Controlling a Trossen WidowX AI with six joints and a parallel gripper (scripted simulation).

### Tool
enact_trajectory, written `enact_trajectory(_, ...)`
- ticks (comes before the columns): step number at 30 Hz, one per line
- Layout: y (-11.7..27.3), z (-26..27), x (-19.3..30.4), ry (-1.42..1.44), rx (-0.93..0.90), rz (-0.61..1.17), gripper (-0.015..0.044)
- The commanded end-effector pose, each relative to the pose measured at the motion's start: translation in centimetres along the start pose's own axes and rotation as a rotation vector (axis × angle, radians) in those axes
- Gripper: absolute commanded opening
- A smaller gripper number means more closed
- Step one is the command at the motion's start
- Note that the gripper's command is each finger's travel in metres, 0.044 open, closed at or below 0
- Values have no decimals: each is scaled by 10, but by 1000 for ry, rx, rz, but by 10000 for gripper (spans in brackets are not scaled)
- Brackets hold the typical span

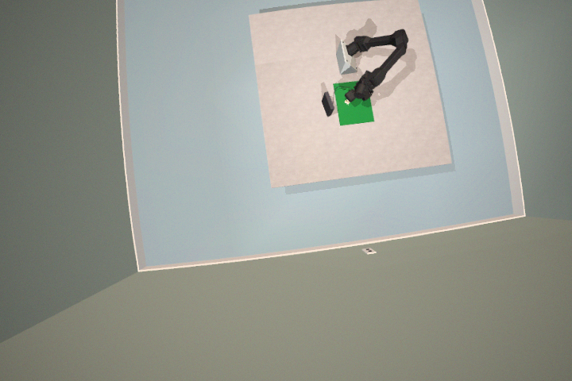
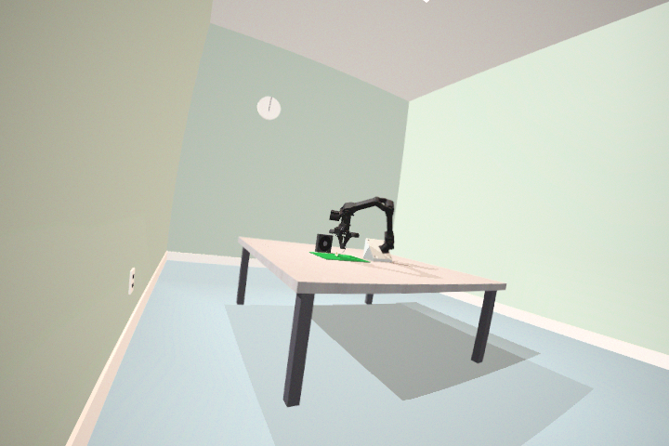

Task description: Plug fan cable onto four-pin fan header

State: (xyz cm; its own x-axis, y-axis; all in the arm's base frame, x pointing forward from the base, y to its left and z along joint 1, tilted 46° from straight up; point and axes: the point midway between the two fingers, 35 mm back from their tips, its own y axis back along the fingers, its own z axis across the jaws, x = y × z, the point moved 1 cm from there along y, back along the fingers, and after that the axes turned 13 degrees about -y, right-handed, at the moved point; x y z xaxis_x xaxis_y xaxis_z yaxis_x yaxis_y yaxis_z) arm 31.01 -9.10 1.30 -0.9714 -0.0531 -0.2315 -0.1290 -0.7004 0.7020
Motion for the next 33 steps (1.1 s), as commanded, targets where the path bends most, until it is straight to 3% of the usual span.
enact_trajectory(1,1,-14,0,143,6,1,0)
enact_trajectory(10,1,-37,1,431,6,1,0)
enact_trajectory(33,2,-36,-4,442,6,1,0)
